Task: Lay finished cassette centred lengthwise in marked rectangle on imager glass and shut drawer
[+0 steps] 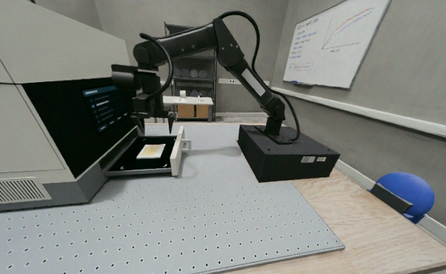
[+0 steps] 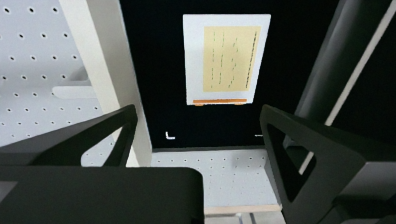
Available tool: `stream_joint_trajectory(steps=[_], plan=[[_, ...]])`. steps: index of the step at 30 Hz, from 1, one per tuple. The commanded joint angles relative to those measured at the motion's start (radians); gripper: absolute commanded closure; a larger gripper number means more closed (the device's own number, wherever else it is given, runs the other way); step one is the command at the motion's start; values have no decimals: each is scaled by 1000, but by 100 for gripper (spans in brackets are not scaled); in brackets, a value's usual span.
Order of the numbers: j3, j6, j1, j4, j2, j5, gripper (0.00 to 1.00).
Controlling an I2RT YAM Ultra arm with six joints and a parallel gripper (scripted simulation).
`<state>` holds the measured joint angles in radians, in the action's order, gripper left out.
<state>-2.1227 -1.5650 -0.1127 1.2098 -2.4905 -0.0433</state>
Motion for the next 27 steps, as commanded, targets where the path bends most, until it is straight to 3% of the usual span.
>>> stream_joint_trajectory(steps=[1, 27], plan=[[28, -5, -5, -26, 49, 12, 0], [209, 1, 3, -66, 189, 12, 0]])
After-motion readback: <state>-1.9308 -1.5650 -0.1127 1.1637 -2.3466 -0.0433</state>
